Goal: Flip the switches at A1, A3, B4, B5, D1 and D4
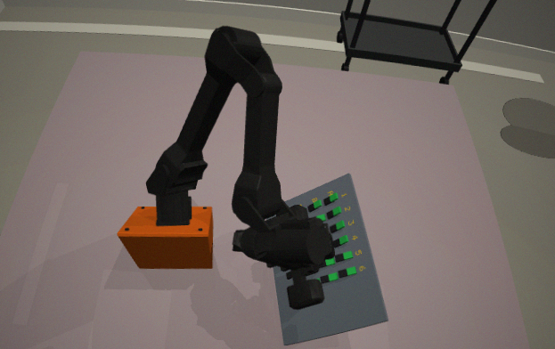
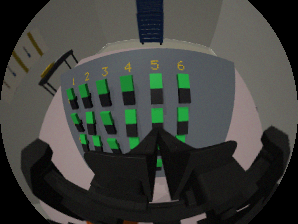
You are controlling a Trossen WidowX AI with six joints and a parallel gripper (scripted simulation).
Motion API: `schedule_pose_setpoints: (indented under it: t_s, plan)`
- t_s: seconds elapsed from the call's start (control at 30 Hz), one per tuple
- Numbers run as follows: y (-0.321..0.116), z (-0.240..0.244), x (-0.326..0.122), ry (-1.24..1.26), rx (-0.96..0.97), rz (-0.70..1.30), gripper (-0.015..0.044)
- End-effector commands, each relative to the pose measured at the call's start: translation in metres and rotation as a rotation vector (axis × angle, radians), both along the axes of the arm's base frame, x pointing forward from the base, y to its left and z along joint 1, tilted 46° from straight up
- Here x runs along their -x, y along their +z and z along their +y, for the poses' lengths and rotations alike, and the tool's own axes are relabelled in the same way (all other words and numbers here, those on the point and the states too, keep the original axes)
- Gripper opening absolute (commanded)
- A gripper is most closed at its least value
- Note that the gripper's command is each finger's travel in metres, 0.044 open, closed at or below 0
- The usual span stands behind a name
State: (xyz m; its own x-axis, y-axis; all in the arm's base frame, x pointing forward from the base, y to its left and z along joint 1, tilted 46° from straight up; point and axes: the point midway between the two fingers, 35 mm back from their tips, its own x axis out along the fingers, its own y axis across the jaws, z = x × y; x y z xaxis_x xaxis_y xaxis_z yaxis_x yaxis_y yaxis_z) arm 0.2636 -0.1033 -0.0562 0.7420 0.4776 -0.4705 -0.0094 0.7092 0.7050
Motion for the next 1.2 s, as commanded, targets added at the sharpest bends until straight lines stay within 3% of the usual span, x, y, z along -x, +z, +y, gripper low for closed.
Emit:
schedule_pose_setpoints:
  t_s: [0.0, 0.93, 1.17]
  plan:
    - [-0.001, 0.0, 0.0, -0.004, -0.002, 0.007, 0.0]
    - [-0.002, 0.001, -0.002, 0.0, 0.001, 0.002, 0.0]
    - [0.02, -0.027, 0.035, 0.011, 0.006, 0.03, 0.0]
